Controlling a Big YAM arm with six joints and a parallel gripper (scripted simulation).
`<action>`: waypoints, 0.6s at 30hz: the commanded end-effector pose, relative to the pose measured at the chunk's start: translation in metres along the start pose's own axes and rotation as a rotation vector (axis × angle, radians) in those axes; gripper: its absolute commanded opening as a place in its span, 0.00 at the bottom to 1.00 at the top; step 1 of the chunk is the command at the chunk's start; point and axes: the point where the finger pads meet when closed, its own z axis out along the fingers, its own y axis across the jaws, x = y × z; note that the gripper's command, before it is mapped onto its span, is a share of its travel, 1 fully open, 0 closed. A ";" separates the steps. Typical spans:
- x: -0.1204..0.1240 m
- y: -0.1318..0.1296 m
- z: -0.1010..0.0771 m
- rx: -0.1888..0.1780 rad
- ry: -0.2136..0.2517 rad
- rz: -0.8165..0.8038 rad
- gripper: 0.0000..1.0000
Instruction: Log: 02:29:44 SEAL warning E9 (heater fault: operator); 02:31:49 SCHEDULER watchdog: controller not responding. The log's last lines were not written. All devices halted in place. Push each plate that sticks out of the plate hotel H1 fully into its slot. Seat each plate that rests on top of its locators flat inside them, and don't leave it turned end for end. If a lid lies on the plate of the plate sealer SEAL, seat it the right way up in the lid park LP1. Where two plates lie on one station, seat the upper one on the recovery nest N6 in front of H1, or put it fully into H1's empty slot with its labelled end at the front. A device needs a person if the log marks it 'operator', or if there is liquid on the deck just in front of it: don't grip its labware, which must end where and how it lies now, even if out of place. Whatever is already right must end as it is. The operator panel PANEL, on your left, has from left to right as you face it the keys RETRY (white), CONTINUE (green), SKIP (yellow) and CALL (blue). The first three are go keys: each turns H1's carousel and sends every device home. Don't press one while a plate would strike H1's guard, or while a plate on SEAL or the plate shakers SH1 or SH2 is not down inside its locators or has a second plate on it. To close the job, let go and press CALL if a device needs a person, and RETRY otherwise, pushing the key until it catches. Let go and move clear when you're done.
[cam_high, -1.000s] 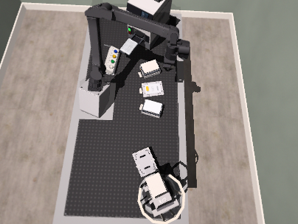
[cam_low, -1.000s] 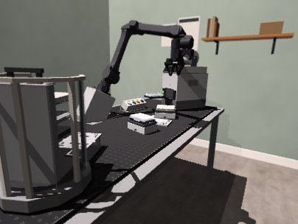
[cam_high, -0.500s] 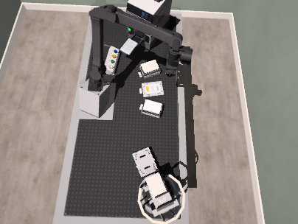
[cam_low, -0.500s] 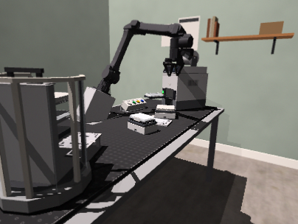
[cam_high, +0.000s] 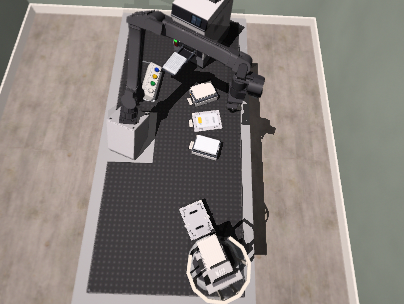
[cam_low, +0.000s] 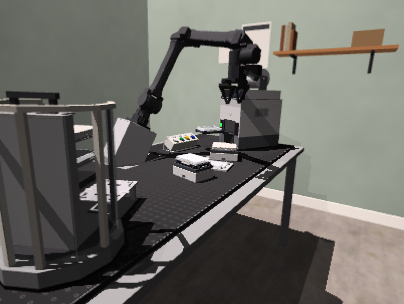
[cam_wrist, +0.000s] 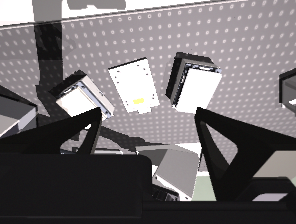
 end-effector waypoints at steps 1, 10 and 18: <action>-0.020 -0.017 -0.016 0.005 -0.033 -0.015 1.00; -0.031 -0.046 -0.016 0.007 -0.033 -0.015 1.00; -0.038 -0.065 -0.016 0.007 -0.033 -0.015 1.00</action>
